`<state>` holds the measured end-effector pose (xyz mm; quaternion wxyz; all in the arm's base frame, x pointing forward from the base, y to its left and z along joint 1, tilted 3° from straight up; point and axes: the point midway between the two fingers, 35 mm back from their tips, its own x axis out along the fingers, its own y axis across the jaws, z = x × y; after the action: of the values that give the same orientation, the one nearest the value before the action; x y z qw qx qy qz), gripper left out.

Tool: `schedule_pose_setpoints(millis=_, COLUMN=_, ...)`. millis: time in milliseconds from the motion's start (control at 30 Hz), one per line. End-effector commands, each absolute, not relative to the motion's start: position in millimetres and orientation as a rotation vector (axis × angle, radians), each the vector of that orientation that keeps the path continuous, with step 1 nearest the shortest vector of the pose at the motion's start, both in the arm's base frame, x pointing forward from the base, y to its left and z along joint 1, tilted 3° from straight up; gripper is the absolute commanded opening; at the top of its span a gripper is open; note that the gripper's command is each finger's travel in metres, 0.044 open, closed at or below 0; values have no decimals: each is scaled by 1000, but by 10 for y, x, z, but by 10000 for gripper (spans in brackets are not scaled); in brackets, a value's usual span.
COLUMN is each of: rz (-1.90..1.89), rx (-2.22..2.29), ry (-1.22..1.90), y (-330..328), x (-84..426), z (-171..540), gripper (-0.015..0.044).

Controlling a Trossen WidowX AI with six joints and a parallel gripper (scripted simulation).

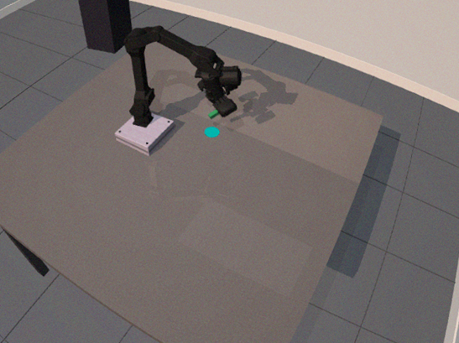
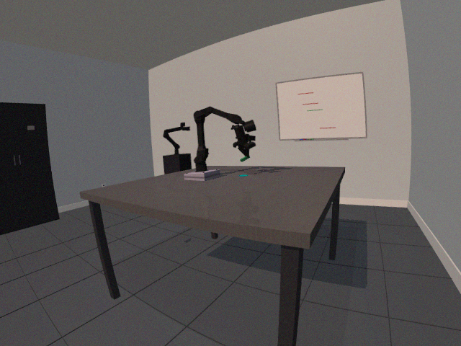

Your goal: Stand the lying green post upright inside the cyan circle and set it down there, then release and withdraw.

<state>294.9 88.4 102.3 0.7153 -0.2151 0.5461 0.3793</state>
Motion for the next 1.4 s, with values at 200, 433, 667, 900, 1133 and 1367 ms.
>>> schedule_pose_setpoints(millis=200, rz=843, rx=-412, ry=1148, y=884, x=2997, z=992, gripper=23)
schedule_pose_setpoints(millis=433, rz=846, rx=-375, ry=1108, y=878, x=3027, z=970, gripper=23)
schedule_pose_setpoints(millis=667, rz=848, rx=-339, ry=1067, y=871, x=3055, z=953, gripper=23)
schedule_pose_setpoints(millis=900, rz=851, rx=-305, ry=1025, y=861, x=3080, z=939, gripper=23)
schedule_pose_setpoints(millis=1133, rz=855, rx=-273, ry=984, y=850, x=3101, z=929, gripper=23)
schedule_pose_setpoints(millis=1367, rz=858, rx=-243, ry=941, y=836, x=3119, z=922, gripper=23)
